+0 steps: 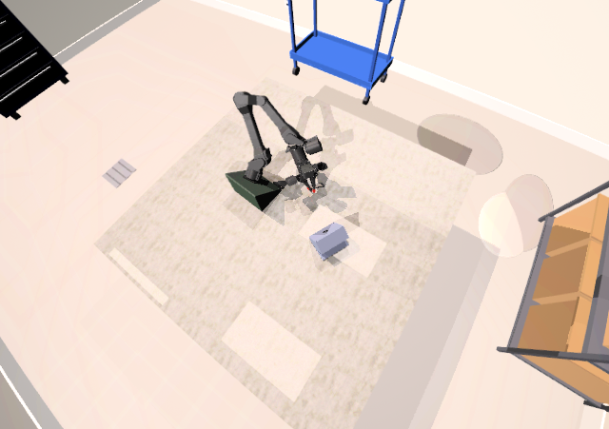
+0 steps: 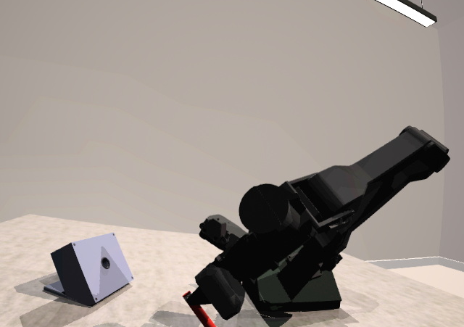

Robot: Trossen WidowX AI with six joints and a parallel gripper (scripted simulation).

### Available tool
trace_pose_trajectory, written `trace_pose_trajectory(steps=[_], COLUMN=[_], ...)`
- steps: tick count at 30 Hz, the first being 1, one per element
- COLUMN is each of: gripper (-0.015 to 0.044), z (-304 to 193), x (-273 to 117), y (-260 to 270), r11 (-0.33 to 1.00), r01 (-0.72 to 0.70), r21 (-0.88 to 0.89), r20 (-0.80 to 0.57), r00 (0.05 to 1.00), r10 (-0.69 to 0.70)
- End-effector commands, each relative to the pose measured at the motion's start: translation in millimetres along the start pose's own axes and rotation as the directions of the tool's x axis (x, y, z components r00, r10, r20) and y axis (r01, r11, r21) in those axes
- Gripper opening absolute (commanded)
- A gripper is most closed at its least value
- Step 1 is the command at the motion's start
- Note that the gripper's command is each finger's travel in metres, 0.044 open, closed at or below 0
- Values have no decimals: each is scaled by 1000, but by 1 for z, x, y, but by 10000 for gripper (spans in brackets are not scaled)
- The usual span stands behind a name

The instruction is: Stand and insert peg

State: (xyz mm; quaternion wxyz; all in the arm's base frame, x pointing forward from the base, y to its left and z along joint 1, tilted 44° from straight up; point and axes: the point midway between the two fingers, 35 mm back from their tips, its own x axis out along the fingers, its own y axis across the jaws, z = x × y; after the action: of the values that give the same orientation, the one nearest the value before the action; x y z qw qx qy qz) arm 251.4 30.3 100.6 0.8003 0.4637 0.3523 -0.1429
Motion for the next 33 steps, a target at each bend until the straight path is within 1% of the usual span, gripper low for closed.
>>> trace_pose_trajectory(steps=[1,33], gripper=[49,49], z=[-1,-15], x=[-2,-19], y=[-1,-1], r11=[1000,1000], r01=[-1,-1], r21=[6,10], r20=[35,305], r00=[999,952], r10=[1,-2])
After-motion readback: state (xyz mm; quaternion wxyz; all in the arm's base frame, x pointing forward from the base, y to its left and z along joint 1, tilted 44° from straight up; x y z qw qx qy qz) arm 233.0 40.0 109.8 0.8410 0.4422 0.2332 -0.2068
